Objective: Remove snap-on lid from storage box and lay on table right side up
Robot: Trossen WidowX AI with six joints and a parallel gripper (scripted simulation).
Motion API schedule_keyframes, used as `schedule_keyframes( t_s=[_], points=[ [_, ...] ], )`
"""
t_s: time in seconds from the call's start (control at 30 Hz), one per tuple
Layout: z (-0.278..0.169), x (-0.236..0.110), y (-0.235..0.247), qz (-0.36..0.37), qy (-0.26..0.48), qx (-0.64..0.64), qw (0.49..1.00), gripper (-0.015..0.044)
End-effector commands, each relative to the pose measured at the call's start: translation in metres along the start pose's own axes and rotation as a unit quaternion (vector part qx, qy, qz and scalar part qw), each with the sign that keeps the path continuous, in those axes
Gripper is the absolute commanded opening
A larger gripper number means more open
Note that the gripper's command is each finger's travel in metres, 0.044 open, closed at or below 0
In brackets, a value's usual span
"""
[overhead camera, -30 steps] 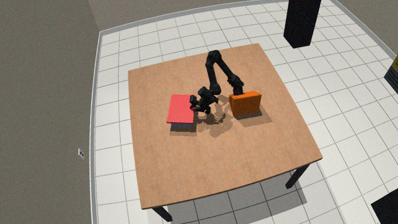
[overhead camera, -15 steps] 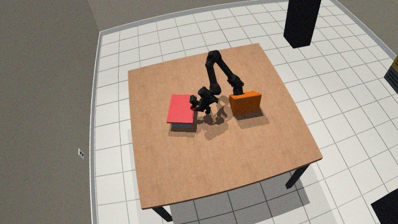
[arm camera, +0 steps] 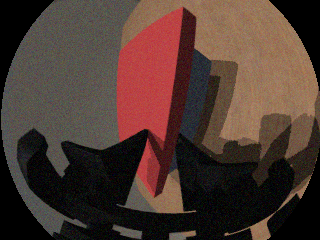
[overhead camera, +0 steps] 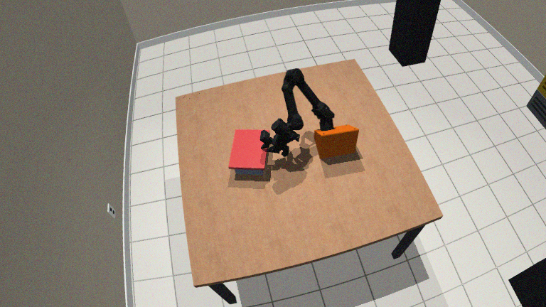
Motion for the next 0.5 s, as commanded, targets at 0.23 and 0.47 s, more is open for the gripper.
schedule_keyframes(
  t_s=[0.23,0.47],
  points=[
    [-0.0002,-0.0028,0.0022,0.001,0.000,0.001,1.000,0.0000],
    [-0.0002,-0.0040,0.0030,0.001,0.000,0.001,1.000,0.0000]
  ],
)
Point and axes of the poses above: the point midway between the two fingers, 35 mm back from their tips, its own x axis out along the fingers, its own y axis across the jaws, z = x × y, the point moved 3 cm from there along -x, back along the fingers, and after that the axes turned 6 degrees about x, right-handed, at the moved point
